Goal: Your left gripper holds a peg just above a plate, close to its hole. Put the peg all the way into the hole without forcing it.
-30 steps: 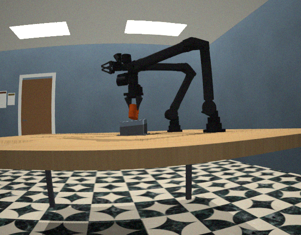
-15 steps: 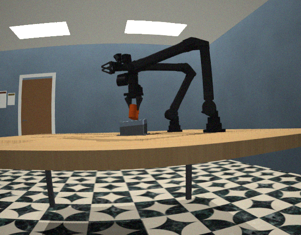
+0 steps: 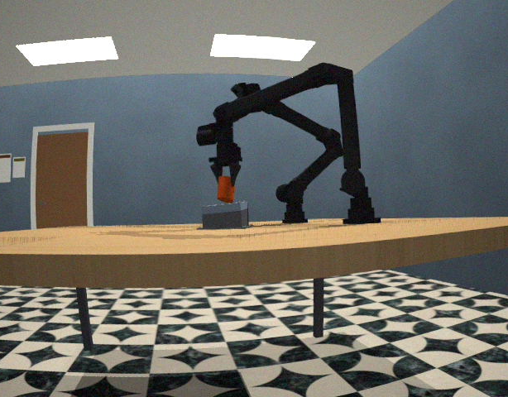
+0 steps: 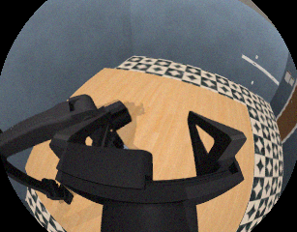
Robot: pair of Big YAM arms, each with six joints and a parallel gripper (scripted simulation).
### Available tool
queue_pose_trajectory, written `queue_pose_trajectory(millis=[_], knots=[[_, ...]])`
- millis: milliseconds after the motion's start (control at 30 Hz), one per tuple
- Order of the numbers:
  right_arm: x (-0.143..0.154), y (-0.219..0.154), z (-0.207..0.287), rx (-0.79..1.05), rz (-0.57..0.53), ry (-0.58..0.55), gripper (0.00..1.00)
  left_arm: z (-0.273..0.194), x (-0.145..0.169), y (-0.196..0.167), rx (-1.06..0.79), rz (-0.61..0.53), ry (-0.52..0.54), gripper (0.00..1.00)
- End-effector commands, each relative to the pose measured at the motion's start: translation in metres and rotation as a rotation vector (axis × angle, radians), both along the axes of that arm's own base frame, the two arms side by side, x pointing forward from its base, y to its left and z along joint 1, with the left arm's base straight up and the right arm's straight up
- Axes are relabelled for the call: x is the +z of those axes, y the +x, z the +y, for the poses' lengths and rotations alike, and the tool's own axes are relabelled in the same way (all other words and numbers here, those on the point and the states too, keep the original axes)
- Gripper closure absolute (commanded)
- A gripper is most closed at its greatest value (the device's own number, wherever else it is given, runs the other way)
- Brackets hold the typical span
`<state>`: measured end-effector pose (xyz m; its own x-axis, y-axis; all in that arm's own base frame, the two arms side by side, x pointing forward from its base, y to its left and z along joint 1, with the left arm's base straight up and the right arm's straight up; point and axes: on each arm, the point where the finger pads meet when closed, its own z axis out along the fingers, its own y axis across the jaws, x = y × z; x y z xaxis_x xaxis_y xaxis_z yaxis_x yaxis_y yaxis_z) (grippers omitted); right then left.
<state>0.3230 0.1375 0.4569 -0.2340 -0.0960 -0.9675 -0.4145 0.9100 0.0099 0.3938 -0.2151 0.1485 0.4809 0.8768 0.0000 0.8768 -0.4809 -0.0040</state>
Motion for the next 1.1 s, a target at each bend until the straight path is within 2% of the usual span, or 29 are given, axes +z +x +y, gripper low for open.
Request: queue_pose_trajectory(millis=[0, 100, 267, 367, 400, 733, 867, 900, 967, 1033, 1067], knots=[[-0.023, -0.062, 0.018, 0.105, 0.081, -0.042, 0.0, -0.004, 0.008, 0.006, 0.001, -0.023, -0.013, 0.54], [-0.038, -0.106, 0.02, 0.194, 0.12, -0.07, 0.0, -0.004, 0.009, 0.007, 0.001, -0.024, -0.014, 0.54], [-0.056, -0.148, 0.015, 0.285, 0.156, -0.101, 0.0, -0.004, 0.01, 0.007, 0.001, -0.025, -0.015, 0.54], [-0.06, -0.159, 0.013, 0.309, 0.162, -0.108, 0.0, -0.004, 0.01, 0.008, 0.001, -0.027, -0.016, 0.54], [-0.043, -0.162, 0.01, 0.311, 0.136, -0.091, 0.0, -0.004, 0.01, 0.008, 0.001, -0.027, -0.016, 0.54], [-0.045, -0.158, 0.013, 0.312, 0.144, -0.101, 0.0, -0.005, 0.01, 0.008, 0.001, -0.027, -0.016, 0.54], [-0.045, -0.158, 0.013, 0.312, 0.144, -0.101, 0.0, -0.004, 0.01, 0.008, 0.001, -0.027, -0.016, 0.99], [-0.045, -0.158, 0.013, 0.312, 0.144, -0.101, 0.0, -0.004, 0.01, 0.008, 0.001, -0.027, -0.016, 0.88], [-0.045, -0.158, 0.013, 0.312, 0.144, -0.101, 0.0, -0.007, 0.033, 0.013, 0.001, -0.059, -0.033, 0.65], [-0.045, -0.158, 0.013, 0.312, 0.144, -0.101, 0.0, -0.007, 0.033, 0.013, 0.001, -0.059, -0.033, 0.65], [-0.045, -0.158, 0.013, 0.312, 0.144, -0.101, 0.0, -0.007, 0.036, 0.013, 0.001, -0.059, -0.033, 0.6]])
